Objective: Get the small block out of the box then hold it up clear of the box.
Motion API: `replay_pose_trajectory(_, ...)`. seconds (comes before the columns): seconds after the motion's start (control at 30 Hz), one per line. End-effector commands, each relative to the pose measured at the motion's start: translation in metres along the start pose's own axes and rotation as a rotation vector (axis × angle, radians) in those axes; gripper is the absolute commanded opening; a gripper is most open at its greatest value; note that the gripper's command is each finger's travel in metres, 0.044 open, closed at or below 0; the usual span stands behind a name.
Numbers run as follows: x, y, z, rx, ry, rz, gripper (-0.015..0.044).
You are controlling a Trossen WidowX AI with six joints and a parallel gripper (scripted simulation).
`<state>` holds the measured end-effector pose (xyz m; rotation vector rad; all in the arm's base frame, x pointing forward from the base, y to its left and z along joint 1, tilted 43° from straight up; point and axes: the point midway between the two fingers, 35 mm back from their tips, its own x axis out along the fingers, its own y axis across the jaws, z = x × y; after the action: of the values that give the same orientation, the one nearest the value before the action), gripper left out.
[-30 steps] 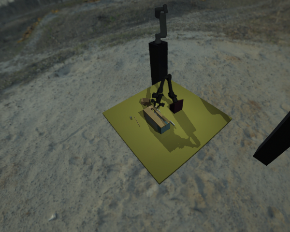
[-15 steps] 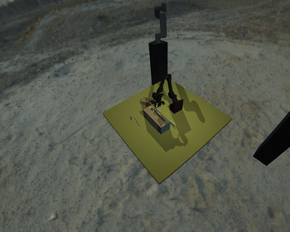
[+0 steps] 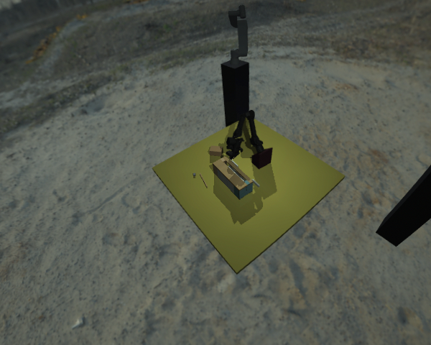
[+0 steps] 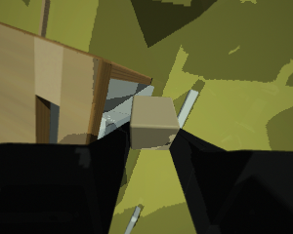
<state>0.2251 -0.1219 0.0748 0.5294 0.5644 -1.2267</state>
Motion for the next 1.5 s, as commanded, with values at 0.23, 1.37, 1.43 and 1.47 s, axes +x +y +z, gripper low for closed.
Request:
replay_pose_trajectory(0.23,-0.007,0.002,0.001,-0.416,-0.015,-0.010,0.0000)
replay_pose_trajectory(1.37,-0.030,0.007,0.003,-1.740,-0.039,-0.071,0.0000)
replay_pose_trajectory(1.43,-0.031,0.007,0.004,-1.818,-0.039,-0.077,0.0000)
replay_pose_trajectory(1.47,-0.032,0.007,0.004,-1.857,-0.039,-0.080,0.0000)
